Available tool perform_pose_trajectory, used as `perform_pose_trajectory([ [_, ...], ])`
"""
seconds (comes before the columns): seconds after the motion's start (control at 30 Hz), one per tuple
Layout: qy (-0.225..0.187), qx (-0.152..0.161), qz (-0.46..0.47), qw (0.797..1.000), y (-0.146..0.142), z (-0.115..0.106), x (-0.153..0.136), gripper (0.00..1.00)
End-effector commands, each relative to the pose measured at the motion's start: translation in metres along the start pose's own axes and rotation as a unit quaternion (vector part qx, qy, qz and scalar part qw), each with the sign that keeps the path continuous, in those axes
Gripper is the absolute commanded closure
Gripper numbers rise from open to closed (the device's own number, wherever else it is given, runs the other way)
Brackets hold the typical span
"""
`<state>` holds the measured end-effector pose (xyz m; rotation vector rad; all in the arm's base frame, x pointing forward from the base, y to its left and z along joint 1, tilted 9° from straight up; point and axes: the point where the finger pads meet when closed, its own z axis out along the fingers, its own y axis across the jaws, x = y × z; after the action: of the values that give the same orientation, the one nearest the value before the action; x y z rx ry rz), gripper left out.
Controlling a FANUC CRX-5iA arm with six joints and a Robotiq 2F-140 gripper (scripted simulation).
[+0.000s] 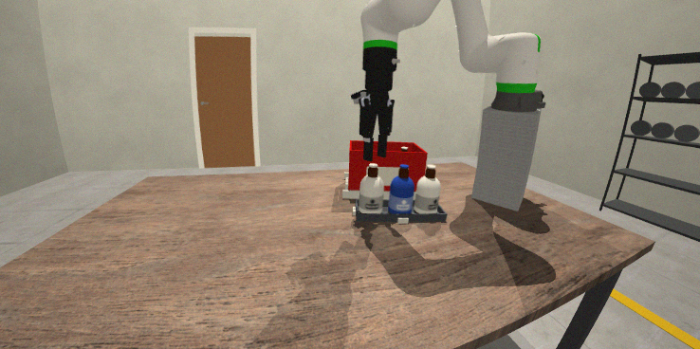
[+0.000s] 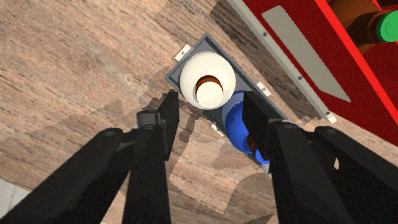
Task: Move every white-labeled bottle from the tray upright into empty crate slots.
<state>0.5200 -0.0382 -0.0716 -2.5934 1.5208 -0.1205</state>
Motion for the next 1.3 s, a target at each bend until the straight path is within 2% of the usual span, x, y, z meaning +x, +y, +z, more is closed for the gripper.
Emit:
perform_pose_trajectory([
  [0.0, 0.0, 0.001, 0.0, 1.0, -0.001, -0.001, 0.0, 0.56],
  [0.57, 0.0, 0.001, 0.0, 1.0, -0.001, 0.003, 0.0, 0.56],
  [1.27, 0.0, 0.001, 0.0, 1.0, -0.001, 0.028, 0.0, 0.56],
])
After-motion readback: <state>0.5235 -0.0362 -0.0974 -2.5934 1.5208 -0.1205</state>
